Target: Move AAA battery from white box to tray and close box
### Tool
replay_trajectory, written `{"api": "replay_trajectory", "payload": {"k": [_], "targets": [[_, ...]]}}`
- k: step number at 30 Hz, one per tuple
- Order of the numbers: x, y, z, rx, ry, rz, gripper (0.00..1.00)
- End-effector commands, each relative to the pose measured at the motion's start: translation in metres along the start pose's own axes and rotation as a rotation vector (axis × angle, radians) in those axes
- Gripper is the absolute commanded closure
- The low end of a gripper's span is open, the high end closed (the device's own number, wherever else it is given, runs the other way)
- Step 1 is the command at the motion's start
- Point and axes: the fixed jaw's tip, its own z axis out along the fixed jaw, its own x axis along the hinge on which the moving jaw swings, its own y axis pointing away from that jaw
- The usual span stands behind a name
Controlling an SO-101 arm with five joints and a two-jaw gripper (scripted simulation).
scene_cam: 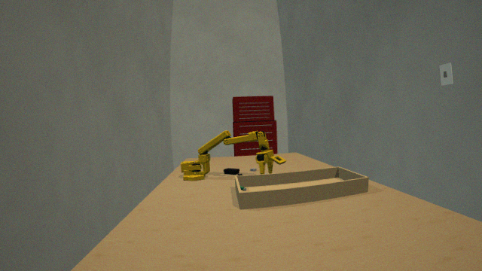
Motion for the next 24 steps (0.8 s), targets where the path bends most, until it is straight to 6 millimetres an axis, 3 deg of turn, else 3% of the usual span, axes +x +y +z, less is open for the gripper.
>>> {"api": "replay_trajectory", "payload": {"k": [1,24], "targets": [[-0.0077,0.0023,-0.0100,-0.026,-0.045,0.017,0.80],[-0.0077,0.0023,-0.0100,-0.026,-0.045,0.017,0.77]]}}
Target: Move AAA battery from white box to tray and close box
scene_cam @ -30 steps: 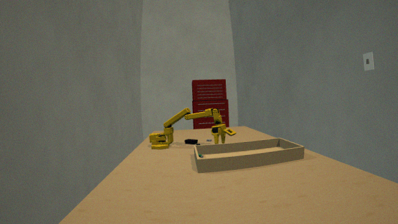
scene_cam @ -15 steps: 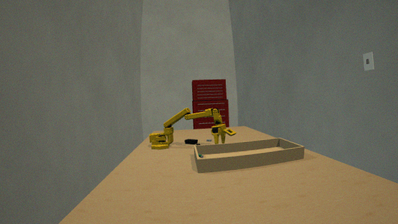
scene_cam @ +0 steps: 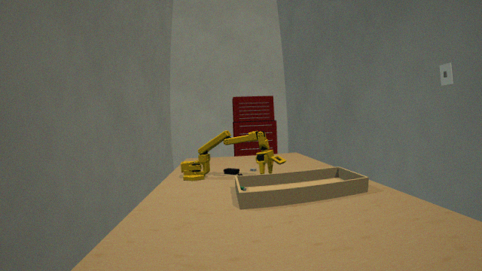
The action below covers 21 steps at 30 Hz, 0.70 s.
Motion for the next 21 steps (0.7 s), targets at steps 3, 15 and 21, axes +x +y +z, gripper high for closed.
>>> {"api": "replay_trajectory", "payload": {"k": [3,15,21], "targets": [[-0.0077,0.0023,-0.0100,-0.026,-0.045,0.017,0.77],[-0.0077,0.0023,-0.0100,-0.026,-0.045,0.017,0.76],[-0.0077,0.0023,-0.0100,-0.026,-0.045,0.017,0.76]]}}
